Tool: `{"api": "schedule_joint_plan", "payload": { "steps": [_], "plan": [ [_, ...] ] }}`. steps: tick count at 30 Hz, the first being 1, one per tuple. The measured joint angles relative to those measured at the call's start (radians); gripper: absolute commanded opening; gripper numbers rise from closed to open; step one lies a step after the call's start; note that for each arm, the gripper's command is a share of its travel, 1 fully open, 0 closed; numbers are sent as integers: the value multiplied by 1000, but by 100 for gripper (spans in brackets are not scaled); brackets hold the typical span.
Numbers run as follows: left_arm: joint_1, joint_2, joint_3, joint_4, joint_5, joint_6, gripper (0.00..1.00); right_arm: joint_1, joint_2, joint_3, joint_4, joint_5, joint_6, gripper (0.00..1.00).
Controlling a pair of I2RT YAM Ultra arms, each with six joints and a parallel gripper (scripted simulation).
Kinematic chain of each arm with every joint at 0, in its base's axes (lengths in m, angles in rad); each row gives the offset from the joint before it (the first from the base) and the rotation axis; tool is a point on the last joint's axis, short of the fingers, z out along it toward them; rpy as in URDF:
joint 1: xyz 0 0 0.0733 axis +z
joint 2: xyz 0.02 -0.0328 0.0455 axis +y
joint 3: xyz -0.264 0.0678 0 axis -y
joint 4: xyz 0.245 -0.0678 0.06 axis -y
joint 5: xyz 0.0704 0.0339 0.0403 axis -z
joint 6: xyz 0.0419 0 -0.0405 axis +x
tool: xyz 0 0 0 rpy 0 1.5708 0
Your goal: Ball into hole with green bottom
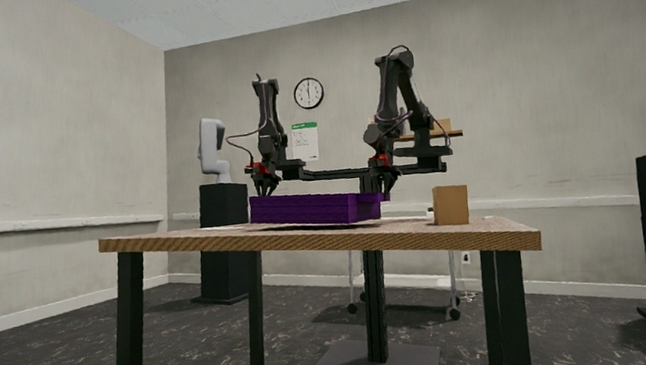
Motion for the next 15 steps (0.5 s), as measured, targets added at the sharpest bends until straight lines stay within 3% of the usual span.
{"api": "schedule_joint_plan", "payload": {
  "steps": [15],
  "plan": [
    [-10, -21, -12, -14, -34, -10, 0, -4, 23, 3, 33, -17, -4, 0]
  ]
}}
